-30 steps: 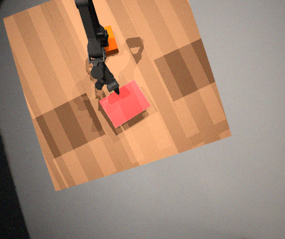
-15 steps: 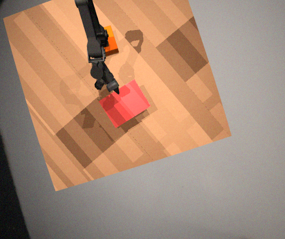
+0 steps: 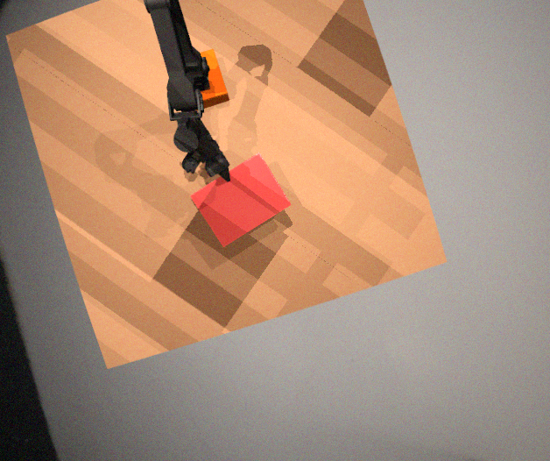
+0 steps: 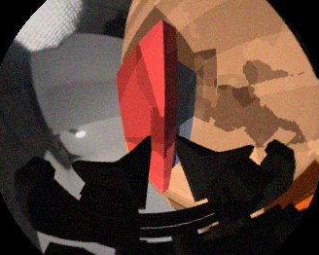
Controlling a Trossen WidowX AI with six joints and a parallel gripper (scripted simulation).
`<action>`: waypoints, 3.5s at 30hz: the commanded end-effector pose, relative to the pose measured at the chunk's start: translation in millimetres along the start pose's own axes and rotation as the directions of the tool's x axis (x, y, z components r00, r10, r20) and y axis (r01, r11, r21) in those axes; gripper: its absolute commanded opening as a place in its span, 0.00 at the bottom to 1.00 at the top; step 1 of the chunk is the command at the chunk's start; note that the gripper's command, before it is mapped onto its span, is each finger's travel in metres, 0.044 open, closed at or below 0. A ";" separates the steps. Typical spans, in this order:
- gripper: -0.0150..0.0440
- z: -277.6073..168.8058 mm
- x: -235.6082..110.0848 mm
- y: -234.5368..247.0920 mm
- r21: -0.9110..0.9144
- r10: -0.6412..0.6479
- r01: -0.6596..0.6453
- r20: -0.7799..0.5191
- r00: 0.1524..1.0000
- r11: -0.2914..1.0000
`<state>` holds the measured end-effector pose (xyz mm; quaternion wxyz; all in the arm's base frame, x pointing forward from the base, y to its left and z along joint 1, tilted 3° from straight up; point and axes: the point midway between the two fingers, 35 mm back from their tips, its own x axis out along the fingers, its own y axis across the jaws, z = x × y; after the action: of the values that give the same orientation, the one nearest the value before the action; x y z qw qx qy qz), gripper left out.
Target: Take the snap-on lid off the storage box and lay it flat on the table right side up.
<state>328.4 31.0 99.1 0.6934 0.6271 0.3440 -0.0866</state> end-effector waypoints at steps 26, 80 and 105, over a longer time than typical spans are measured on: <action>0.25 0.0 1.2 1.4 0.000 0.000 0.000 0.000 1.000 1.000; 0.25 -0.1 4.5 4.2 0.000 0.001 -0.001 0.000 1.000 1.000; 0.25 -0.4 -6.8 21.8 0.001 0.001 -0.001 0.001 1.000 1.000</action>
<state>334.3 33.7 115.2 0.6934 0.6265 0.3452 -0.0867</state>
